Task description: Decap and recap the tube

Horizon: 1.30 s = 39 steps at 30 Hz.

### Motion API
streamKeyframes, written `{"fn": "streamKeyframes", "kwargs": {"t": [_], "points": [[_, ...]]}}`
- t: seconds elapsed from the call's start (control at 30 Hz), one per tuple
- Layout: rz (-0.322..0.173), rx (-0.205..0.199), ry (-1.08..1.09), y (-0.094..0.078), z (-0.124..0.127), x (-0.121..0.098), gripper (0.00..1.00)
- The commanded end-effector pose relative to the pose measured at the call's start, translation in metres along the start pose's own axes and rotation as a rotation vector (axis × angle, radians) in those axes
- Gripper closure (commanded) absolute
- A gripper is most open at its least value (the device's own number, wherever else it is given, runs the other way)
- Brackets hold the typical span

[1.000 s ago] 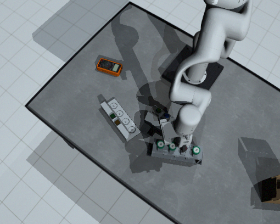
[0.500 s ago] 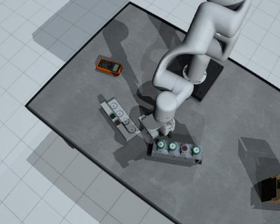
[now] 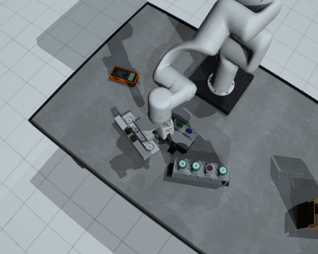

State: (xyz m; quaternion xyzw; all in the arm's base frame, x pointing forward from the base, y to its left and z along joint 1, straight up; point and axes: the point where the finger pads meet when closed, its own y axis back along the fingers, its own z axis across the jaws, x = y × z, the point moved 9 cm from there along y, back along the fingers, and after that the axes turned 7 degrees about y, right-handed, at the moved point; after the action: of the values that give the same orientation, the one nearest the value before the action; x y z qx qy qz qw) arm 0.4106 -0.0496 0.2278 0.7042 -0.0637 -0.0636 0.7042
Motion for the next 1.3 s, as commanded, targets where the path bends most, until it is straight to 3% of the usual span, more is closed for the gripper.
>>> {"fn": "streamKeyframes", "kwargs": {"t": [0.0,0.27,0.63,1.1,1.17,1.27], "points": [[0.004,-0.001,0.003,0.002,0.027,0.009,1.00],[0.004,-0.002,0.003,0.002,0.079,0.023,1.00],[0.004,-0.002,0.003,0.002,0.081,0.023,1.00],[0.004,-0.002,0.003,-0.068,0.081,0.023,1.00],[0.004,-0.002,0.003,-0.068,0.081,0.023,1.00],[0.004,-0.002,0.003,-0.084,0.081,0.024,1.00]]}}
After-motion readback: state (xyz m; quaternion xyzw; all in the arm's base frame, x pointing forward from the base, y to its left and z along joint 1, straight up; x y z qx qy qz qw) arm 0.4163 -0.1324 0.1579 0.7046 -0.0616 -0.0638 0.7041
